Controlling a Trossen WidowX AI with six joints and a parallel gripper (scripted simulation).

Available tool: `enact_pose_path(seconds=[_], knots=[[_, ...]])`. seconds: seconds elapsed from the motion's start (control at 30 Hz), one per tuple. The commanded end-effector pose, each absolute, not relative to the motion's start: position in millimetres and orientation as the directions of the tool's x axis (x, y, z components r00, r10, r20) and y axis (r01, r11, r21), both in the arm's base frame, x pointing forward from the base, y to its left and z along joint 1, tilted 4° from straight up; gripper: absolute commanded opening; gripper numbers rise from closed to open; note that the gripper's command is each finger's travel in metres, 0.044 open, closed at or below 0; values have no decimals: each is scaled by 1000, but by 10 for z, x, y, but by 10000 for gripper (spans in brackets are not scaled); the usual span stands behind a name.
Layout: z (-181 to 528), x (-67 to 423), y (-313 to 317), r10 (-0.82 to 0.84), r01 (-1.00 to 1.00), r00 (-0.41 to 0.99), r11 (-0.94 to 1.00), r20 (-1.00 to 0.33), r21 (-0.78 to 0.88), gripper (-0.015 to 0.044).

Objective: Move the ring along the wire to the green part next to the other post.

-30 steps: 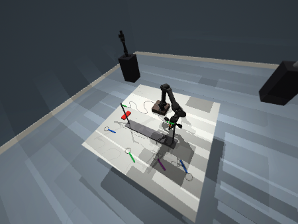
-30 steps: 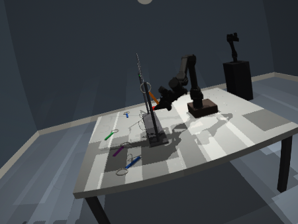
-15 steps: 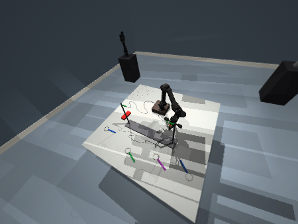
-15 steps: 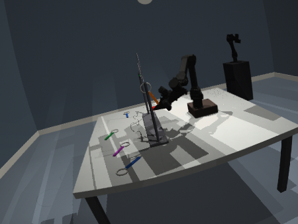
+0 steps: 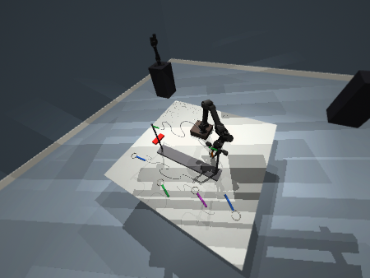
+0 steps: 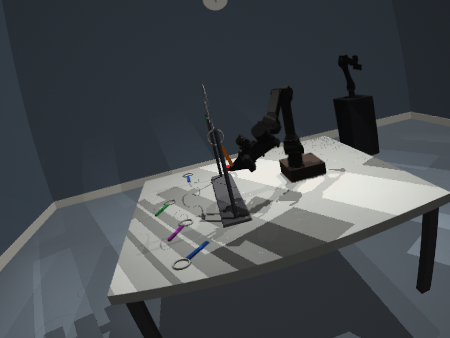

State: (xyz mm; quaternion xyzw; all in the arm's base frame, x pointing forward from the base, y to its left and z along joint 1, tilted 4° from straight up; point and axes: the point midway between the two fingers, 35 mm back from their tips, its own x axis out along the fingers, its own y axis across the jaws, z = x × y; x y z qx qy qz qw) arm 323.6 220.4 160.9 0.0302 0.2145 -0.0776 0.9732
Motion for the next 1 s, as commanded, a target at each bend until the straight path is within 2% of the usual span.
enact_pose_path(seconds=[0.0,0.33,0.97], knots=[[1626,3197,2214,-139,166,895,986,-423,27,160],[1807,2798,2273,-140,168,895,985,-424,29,160],[1811,2790,2273,-140,168,895,985,-424,29,160]])
